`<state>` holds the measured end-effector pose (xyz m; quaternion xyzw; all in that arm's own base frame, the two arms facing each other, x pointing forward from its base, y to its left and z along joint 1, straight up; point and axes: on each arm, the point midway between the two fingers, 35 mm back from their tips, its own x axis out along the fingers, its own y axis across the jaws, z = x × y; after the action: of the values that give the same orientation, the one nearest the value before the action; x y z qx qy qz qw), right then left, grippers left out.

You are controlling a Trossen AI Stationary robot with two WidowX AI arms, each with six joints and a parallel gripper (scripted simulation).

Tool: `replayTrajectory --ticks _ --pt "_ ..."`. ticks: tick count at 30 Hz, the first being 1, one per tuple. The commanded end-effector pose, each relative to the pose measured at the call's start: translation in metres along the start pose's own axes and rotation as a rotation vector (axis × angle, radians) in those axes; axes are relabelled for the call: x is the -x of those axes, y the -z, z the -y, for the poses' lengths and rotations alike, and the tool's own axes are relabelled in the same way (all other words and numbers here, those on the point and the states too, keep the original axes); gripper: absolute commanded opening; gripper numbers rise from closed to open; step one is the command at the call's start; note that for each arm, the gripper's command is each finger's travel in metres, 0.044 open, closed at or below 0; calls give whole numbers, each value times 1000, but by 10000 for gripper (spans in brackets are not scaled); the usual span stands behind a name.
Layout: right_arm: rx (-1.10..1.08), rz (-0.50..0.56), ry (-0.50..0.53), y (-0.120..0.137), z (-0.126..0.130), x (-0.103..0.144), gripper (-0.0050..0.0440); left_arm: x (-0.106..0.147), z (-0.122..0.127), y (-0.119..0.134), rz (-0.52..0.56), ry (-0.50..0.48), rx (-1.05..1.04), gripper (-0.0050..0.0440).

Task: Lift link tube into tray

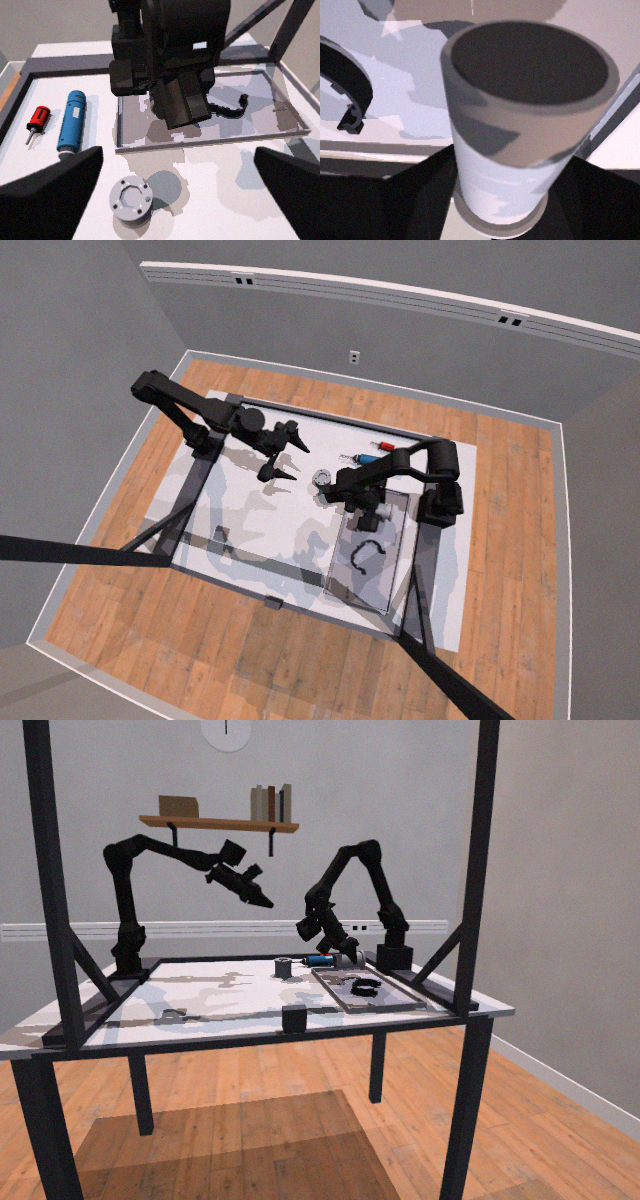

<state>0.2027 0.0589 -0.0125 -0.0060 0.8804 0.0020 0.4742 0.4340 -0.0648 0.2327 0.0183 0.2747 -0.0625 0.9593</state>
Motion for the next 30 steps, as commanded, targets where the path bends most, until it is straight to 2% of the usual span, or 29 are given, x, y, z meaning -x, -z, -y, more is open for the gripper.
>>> replayTrajectory --ticks 1,11,30 --pt "4 10 -7 -3 -1 2 212 6 0 -10 27 -1 3 440" --pt "3 -3 -5 -8 -1 -13 212 6 0 -10 27 -1 3 440" --pt "3 -2 -5 -13 0 -20 212 6 0 -10 27 -1 3 440"
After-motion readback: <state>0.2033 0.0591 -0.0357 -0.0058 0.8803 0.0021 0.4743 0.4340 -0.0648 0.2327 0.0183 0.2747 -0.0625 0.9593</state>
